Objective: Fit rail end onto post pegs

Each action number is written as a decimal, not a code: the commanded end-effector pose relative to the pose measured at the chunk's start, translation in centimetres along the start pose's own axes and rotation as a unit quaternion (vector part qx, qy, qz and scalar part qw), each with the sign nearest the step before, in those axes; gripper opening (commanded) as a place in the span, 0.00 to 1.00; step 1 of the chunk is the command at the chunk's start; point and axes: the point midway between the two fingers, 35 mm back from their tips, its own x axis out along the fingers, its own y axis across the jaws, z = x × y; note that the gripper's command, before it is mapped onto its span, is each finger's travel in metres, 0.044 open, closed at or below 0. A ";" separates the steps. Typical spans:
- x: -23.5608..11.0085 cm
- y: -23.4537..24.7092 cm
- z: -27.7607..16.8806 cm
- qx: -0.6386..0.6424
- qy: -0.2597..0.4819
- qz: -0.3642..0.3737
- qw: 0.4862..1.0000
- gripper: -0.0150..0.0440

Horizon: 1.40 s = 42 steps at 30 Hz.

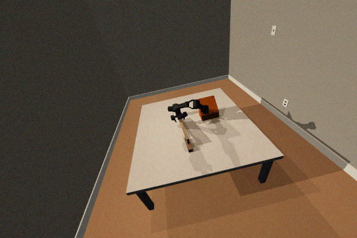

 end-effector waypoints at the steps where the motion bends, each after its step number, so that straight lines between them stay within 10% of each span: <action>1: 0.9 0.3 0.0 0.006 -0.004 0.004 1.000 1.00; 25: 4.4 0.6 0.2 0.006 -0.006 0.004 1.000 1.00; 42: 4.4 0.6 0.2 0.006 -0.006 0.004 1.000 0.34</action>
